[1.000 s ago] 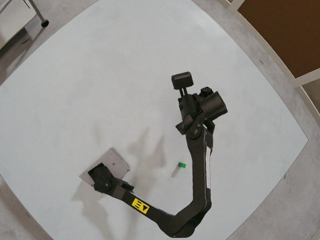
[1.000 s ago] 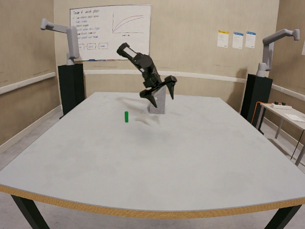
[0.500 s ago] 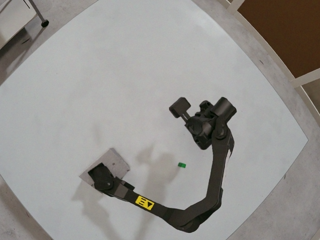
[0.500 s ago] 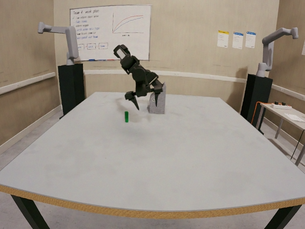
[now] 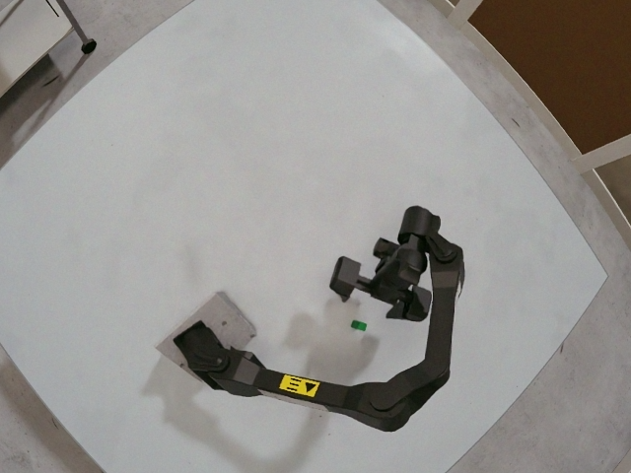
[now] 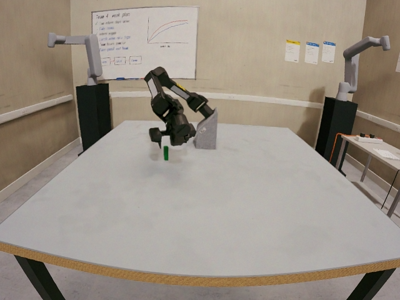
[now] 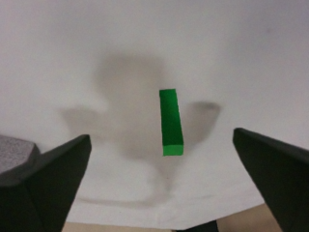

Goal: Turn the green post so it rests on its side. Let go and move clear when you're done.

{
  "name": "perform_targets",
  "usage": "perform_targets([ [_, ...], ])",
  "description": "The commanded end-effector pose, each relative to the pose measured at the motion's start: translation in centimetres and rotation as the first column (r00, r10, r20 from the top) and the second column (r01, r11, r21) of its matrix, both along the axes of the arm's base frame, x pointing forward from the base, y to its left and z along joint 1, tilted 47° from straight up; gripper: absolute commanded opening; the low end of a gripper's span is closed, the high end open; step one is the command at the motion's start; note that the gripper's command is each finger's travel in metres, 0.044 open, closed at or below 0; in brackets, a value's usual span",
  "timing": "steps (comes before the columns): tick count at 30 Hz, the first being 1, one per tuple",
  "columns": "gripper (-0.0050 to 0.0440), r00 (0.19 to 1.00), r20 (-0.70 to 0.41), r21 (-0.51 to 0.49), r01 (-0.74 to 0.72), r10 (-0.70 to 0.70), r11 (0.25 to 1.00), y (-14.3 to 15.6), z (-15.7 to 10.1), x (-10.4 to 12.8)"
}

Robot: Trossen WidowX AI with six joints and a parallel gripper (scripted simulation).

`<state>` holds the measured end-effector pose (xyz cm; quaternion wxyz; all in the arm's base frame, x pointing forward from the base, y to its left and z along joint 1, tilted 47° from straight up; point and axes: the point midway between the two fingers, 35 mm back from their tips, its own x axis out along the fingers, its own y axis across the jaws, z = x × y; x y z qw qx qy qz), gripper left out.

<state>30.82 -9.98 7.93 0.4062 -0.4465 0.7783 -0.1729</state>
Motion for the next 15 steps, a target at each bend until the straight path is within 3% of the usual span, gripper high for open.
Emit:
perform_targets([
  [1, 0.0440, 0.999, -0.043, -0.059, -0.004, 0.002, 0.998, -1.08, 0.79, -0.01],
  [15, 0.0440, 0.999, -0.046, -0.060, -0.009, 0.006, 0.998, -1.03, 0.84, -0.03],
])
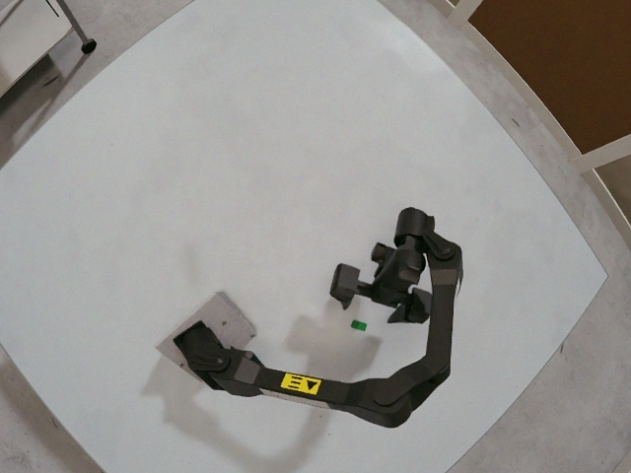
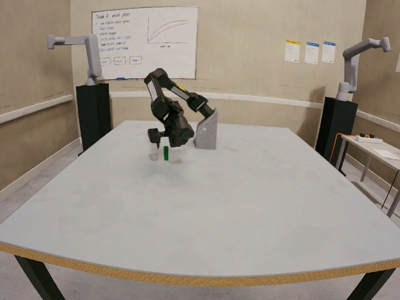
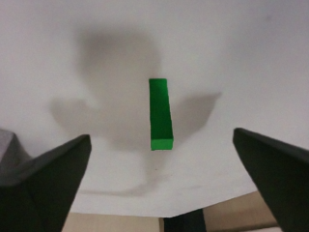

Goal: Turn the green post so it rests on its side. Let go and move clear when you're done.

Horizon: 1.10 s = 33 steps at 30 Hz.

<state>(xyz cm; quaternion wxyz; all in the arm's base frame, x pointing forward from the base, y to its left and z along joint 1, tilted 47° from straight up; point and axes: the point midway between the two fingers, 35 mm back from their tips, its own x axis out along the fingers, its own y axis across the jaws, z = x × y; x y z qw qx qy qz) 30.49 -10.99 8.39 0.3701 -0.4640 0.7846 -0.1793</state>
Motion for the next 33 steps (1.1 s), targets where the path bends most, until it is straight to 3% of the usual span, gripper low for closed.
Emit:
perform_targets([
  [1, 0.0440, 1.000, 0.015, -0.006, -0.004, 0.004, 1.000, 0.0, 0.4, 0.3],
  [21, 0.0440, 1.000, 0.023, -0.012, 0.002, -0.002, 1.000, -3.9, -0.9, -1.2],
  [33, 0.0440, 1.000, 0.019, -0.013, 0.000, 0.001, 1.000, -4.5, -1.4, -1.4],
])
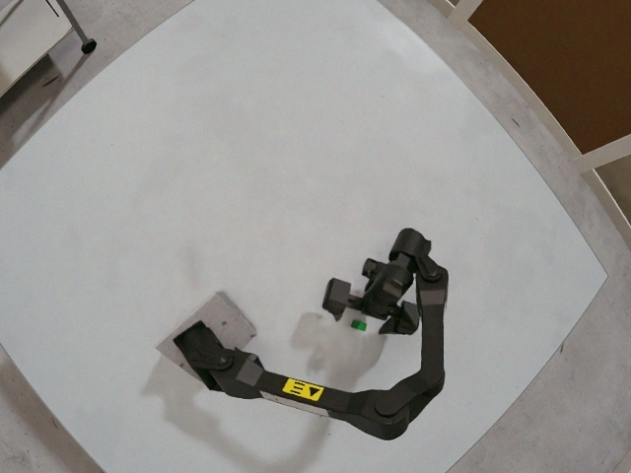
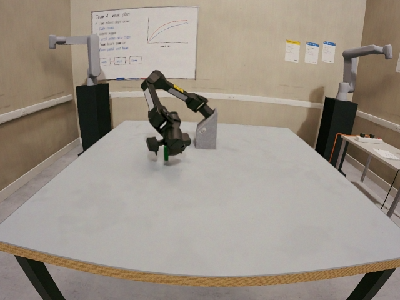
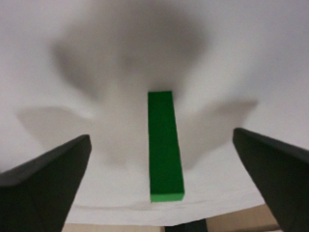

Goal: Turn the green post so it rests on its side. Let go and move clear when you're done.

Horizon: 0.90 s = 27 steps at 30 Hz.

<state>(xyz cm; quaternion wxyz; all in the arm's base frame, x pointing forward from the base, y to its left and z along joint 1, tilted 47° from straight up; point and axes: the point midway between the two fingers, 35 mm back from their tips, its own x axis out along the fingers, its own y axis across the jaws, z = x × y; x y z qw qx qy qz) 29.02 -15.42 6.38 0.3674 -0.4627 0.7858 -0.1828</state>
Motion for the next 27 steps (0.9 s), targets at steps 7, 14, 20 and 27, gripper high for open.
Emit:
perform_targets([
  [7, 0.0440, 1.000, 0.025, -0.007, -0.006, 0.006, 1.000, -0.05, 0.67, 0.16],
  [14, 0.0042, 1.000, 0.024, -0.007, -0.006, 0.006, 1.000, -0.04, 0.67, 0.14],
  [20, 0.0042, 1.000, 0.024, -0.007, -0.006, 0.006, 1.000, -0.04, 0.67, 0.14],
  [27, 0.0042, 1.000, 0.021, -0.006, -0.005, 0.005, 1.000, -0.07, 0.57, 0.11],
])
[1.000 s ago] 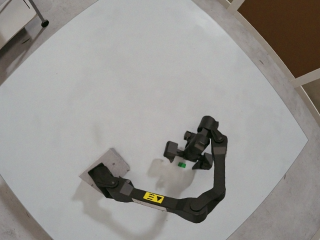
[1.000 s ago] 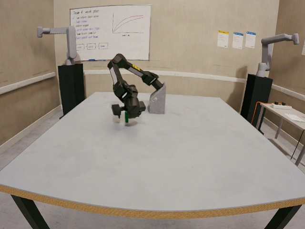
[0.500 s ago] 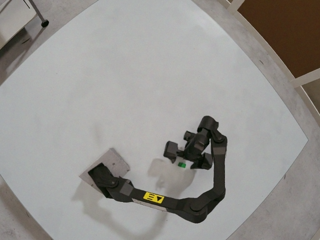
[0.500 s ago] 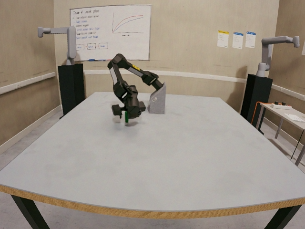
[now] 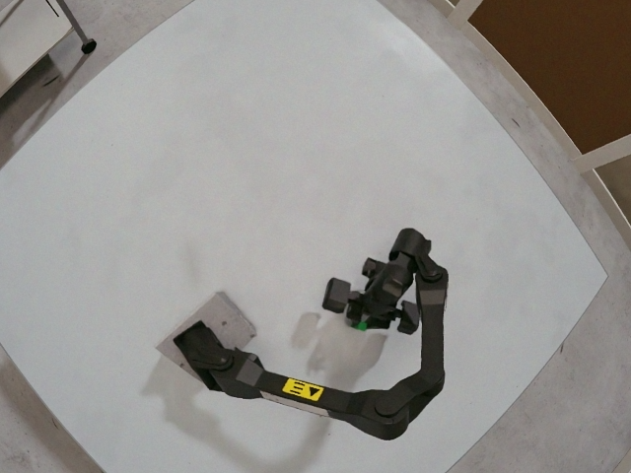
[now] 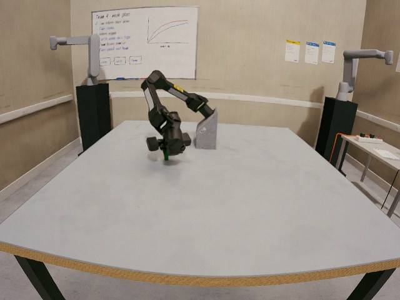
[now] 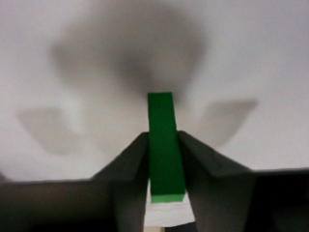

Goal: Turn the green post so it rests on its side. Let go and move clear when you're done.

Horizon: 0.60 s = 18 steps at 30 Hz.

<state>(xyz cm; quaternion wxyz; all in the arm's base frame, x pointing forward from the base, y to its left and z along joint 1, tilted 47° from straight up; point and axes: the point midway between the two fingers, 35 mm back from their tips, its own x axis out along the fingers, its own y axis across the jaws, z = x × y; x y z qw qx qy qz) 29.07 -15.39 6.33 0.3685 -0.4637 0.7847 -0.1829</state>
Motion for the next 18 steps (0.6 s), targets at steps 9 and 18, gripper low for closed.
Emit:
perform_targets([
  [9, 0.0042, 1.000, 0.018, -0.006, -0.002, 0.002, 1.000, -0.08, 0.63, 0.06],
  [18, 0.0042, 0.999, 0.034, -0.004, -0.002, 0.003, 1.000, 0.31, 1.09, 0.21],
])
